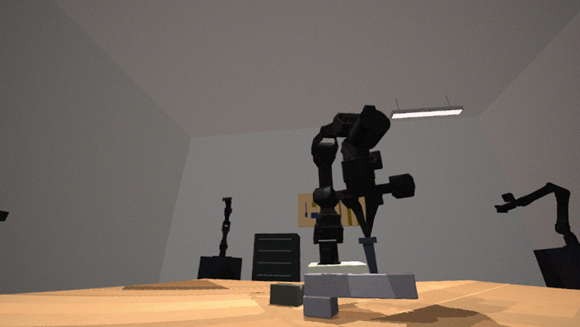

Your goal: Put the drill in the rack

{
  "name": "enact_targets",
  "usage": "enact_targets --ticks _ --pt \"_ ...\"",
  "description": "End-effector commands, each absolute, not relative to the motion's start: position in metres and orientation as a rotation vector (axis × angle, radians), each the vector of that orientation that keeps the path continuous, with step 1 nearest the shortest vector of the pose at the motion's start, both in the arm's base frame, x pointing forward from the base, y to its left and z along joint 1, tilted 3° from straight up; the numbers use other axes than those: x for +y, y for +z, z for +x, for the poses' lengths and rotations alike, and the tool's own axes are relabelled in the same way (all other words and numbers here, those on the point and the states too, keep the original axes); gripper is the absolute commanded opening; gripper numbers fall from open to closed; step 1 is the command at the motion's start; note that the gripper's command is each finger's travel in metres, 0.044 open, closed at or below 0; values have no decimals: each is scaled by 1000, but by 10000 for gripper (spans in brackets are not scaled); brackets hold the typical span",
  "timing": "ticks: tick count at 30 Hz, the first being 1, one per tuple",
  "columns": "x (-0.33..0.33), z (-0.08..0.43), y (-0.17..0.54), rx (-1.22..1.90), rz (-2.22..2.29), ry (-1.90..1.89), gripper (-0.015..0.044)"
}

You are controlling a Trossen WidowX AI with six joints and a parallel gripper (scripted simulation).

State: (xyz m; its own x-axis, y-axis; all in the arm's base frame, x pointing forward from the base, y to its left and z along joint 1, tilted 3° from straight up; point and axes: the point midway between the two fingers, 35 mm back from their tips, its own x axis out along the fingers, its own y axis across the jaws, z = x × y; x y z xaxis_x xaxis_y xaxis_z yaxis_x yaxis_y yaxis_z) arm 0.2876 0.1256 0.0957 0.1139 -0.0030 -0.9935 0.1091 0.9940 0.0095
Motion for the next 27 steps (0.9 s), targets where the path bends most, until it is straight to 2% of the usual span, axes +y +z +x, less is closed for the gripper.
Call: enact_targets --ticks 1,27 --pt "129 282 79 1490 82 -81 0" --pt "130 283 70 1490 82 -81 0"
